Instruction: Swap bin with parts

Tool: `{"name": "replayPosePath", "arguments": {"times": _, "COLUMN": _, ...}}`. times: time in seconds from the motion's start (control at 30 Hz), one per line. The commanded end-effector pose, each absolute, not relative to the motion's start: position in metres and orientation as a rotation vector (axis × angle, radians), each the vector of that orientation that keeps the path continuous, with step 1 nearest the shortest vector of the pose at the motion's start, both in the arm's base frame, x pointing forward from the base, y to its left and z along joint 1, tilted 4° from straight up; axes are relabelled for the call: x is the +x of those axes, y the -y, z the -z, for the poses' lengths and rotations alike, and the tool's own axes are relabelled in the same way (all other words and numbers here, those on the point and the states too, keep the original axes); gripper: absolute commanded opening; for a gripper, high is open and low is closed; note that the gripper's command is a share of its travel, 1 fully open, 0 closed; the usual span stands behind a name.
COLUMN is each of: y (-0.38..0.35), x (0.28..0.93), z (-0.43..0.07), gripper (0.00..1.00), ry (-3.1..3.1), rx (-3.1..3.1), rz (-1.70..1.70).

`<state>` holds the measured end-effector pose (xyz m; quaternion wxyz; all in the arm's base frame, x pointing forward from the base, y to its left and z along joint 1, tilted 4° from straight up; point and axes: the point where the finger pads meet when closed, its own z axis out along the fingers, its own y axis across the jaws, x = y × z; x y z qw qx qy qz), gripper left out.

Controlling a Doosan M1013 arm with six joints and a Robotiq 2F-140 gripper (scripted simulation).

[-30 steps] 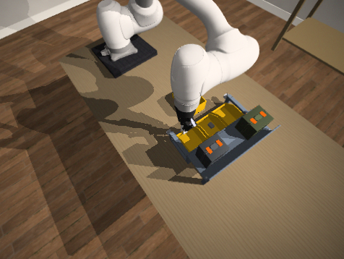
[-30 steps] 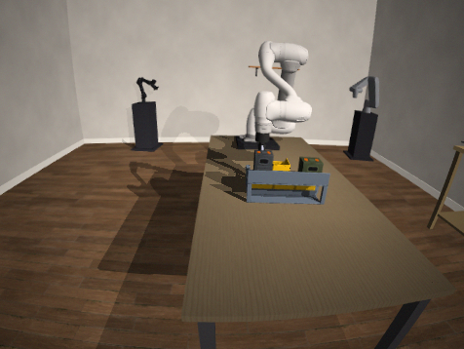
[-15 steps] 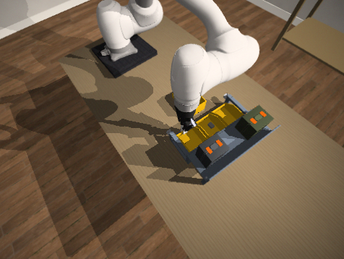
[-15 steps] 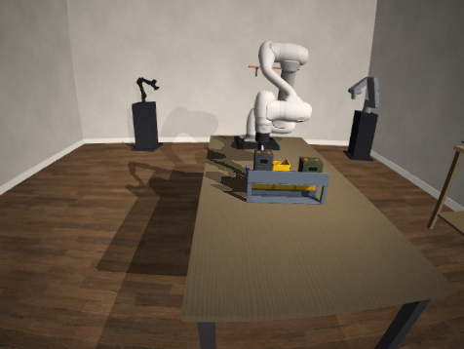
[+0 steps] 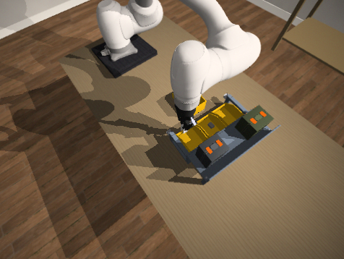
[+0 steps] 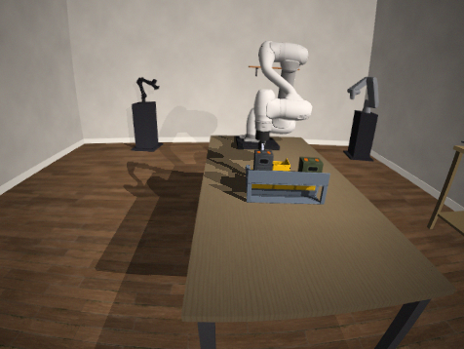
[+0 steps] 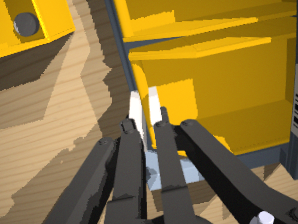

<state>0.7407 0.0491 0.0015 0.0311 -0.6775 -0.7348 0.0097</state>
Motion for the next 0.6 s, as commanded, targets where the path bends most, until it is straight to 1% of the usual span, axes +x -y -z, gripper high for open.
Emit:
{"name": "replayPosePath", "arguments": {"times": 0.0, "y": -0.049, "x": 0.741, "z": -0.005, "gripper": 0.1, "ry": 2.264, "rx": -2.087, "rz": -0.03}}
{"name": "replayPosePath", "arguments": {"times": 0.57, "y": -0.049, "x": 0.742, "z": -0.015, "gripper": 0.1, "ry": 2.264, "rx": -2.087, "rz": -0.03}}
